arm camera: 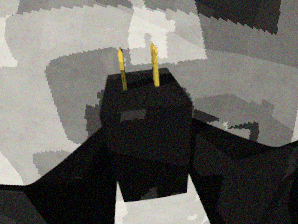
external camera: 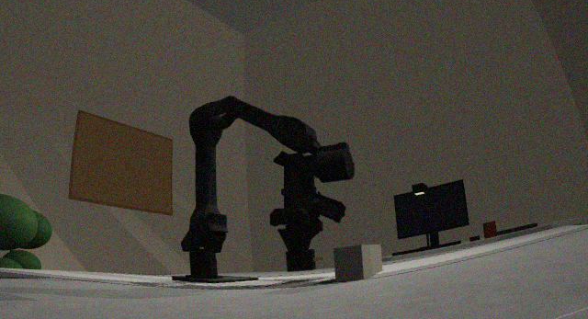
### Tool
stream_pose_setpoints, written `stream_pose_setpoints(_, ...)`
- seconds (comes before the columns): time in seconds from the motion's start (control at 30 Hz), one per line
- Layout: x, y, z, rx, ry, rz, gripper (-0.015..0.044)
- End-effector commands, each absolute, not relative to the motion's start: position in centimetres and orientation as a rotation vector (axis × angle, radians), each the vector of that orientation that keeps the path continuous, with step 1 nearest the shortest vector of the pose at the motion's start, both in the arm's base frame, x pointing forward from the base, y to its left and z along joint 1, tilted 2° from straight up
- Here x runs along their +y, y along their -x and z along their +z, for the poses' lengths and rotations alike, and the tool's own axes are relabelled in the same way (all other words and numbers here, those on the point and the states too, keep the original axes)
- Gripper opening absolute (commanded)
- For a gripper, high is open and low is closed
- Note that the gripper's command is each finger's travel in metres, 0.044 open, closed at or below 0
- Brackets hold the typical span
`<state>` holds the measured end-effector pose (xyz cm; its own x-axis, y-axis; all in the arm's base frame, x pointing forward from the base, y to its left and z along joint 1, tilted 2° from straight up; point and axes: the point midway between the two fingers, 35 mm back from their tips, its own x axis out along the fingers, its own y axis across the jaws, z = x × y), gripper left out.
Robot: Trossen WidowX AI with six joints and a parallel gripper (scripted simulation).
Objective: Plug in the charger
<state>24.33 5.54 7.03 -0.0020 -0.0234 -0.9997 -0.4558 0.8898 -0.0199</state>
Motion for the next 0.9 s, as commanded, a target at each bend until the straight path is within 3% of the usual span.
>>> stream_pose_setpoints(0.0, 6.5, -23.9, 6.7, 1.552, 0.355, 0.329, 0.0)
stream_pose_setpoints(0.87, 9.1, -24.2, 6.1, 1.567, 0.273, 0.257, 0.0)
